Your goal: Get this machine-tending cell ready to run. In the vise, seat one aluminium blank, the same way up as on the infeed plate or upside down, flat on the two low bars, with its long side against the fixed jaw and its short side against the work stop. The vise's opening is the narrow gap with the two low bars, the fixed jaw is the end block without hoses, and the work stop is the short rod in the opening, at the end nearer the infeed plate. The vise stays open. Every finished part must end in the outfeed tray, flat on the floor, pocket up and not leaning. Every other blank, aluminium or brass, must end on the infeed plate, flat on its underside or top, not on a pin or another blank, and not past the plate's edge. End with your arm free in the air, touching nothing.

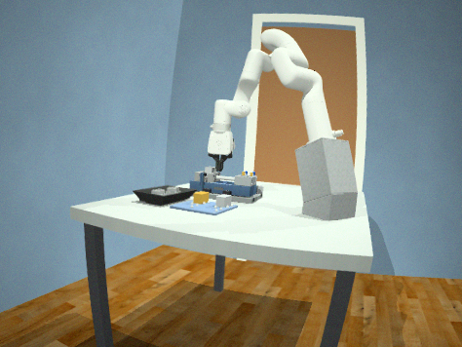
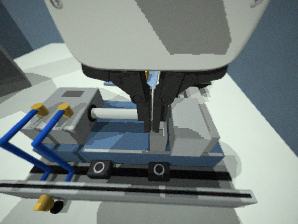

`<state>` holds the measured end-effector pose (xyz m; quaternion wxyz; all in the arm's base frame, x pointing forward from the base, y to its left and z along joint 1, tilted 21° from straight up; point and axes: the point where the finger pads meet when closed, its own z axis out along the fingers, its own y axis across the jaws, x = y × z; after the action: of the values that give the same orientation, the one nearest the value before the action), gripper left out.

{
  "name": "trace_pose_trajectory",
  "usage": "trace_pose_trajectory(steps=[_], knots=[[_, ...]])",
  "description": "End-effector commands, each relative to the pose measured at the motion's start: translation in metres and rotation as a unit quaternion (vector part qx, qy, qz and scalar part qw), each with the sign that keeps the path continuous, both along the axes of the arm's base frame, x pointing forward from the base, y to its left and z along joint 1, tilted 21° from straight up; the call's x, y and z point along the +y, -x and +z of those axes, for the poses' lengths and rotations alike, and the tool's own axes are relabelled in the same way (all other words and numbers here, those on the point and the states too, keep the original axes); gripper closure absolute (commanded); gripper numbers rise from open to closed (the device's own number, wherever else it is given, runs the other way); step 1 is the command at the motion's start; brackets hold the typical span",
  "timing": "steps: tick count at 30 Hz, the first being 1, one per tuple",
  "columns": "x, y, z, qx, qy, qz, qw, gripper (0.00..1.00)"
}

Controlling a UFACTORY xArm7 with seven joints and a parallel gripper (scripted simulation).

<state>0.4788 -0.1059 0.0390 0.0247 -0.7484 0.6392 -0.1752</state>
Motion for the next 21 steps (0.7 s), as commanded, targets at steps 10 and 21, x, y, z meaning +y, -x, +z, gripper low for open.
trace_pose_trajectory(steps=[10,21], knots=[[0.0005,-0.0034,0.0019,-0.002,0.000,0.000,1.000,1.00],[0.0011,-0.0065,0.0028,-0.002,0.000,0.000,1.000,1.00]])
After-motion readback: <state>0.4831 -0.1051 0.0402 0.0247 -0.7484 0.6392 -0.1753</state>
